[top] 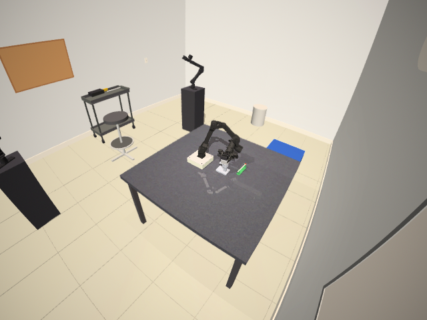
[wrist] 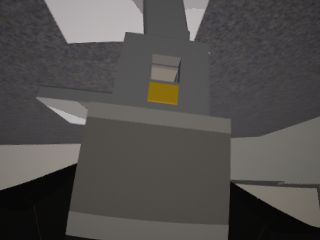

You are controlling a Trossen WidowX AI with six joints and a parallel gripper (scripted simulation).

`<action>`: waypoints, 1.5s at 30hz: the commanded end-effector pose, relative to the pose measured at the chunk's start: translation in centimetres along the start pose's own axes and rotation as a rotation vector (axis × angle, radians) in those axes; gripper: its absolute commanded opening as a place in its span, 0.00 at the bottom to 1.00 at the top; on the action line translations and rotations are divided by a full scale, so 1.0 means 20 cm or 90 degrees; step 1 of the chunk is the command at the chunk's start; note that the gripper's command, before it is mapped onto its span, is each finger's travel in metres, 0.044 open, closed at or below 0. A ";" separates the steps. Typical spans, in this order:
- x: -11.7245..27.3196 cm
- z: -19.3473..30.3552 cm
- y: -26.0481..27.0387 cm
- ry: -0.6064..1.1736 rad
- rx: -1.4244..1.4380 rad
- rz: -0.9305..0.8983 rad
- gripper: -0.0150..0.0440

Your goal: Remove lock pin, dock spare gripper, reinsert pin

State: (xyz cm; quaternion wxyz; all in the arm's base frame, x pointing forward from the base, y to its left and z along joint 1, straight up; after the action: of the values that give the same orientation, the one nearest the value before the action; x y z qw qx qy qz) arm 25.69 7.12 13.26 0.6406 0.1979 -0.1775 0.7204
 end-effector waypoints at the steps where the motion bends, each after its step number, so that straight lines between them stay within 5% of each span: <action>1: 0.00 0.00 0.00 0.000 -0.001 0.000 0.65; 9: 0.00 0.00 0.00 0.000 -0.001 0.000 1.00; 45: 0.17 0.33 0.09 -0.008 0.022 0.024 1.00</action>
State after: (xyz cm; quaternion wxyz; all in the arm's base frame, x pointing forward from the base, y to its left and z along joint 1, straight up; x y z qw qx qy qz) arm 24.28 6.70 19.92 0.6290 0.2079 -0.1706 0.7294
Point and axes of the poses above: the point midway between the two fingers, 35 mm back from their tips, its own x axis back along the fingers, its own y axis across the jaws, z = x × y, the point moved 8 cm from there along x, back along the fingers, and after that the axes turned 12 degrees about x, right-handed, at the moved point
